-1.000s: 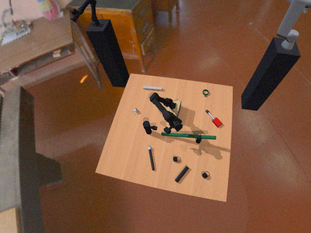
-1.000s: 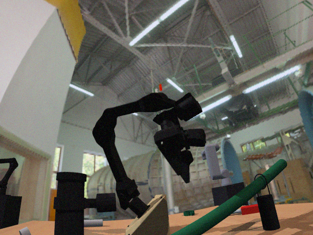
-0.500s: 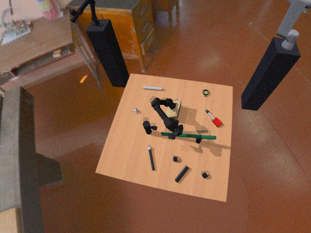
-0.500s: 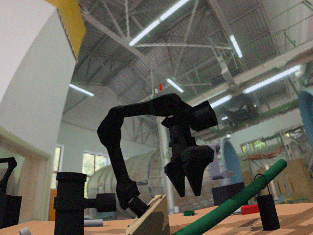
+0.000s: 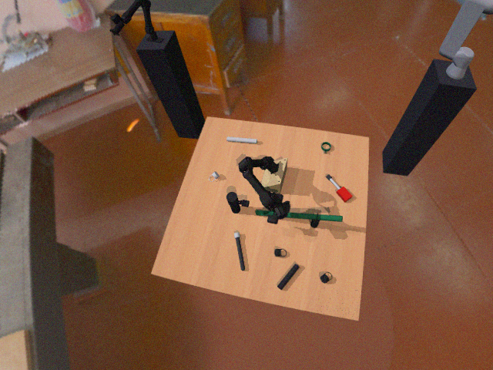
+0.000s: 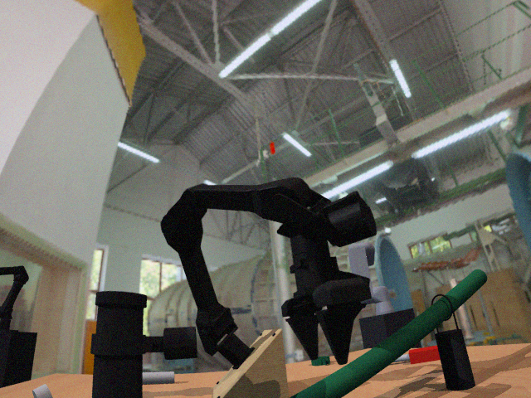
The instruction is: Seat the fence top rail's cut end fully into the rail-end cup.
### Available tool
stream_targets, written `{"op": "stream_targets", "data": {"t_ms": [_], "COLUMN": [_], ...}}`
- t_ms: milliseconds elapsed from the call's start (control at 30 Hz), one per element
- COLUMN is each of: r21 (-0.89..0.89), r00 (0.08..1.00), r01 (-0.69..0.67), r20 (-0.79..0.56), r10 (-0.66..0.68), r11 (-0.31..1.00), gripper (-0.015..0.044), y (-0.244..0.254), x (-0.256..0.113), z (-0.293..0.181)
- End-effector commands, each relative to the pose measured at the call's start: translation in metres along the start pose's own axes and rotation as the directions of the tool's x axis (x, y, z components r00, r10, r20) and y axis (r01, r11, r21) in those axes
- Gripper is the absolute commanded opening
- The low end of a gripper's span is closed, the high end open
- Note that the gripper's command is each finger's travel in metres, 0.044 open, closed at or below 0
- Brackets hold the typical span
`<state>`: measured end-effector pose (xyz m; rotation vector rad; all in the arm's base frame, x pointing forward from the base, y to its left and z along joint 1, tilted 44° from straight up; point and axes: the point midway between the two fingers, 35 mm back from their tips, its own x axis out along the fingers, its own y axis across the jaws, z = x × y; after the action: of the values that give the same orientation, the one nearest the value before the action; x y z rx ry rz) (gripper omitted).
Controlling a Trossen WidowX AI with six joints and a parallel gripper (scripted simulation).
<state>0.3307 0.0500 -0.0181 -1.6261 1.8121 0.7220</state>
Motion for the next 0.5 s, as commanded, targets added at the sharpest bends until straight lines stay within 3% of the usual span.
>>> {"op": "stream_targets", "data": {"t_ms": [0,467], "r21": [-0.008,-0.008], "r00": [1.000,1.000], "r01": [-0.002,-0.002], "r20": [-0.006,-0.006], "r10": [0.002,0.002], "r11": [1.000,1.000], "gripper": [0.0440,0.0440], "y": [0.001,0.000], "x": [0.009,0.028], "z": [-0.001,0.000]}}
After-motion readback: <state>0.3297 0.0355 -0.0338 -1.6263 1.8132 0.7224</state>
